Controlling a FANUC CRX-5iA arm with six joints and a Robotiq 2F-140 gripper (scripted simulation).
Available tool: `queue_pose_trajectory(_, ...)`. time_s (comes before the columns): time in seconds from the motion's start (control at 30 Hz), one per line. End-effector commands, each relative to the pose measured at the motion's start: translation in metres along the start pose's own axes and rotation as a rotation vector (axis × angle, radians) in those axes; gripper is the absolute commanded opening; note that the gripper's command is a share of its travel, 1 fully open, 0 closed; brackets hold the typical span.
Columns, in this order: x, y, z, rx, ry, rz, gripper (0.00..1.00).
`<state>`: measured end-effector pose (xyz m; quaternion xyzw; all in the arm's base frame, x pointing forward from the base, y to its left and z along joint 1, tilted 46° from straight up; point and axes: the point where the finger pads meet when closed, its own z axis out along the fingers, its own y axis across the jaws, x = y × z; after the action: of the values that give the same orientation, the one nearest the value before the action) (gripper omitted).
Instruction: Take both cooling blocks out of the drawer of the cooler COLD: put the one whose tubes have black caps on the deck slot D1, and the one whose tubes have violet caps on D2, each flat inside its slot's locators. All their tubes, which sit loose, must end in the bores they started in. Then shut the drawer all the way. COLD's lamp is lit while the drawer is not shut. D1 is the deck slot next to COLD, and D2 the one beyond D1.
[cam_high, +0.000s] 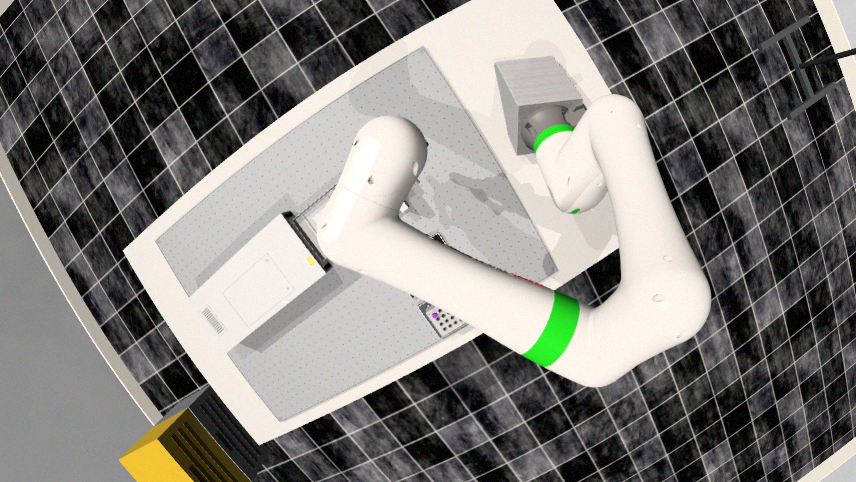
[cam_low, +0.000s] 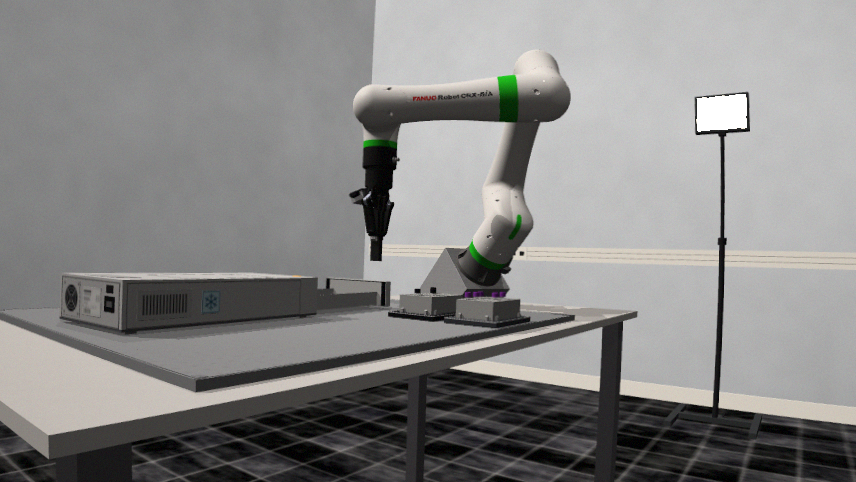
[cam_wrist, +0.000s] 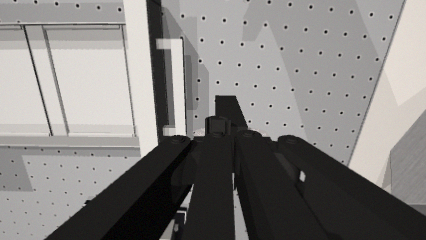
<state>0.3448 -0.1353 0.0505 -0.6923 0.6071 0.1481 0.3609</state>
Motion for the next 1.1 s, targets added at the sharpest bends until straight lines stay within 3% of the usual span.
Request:
queue_pose_trajectory(0.0,0.000,0.000,0.002,0.000,0.001,0.000,0.10)
queue_pose_trajectory(1.07,0.000,0.000,0.039,0.000,0.001,0.000,0.10)
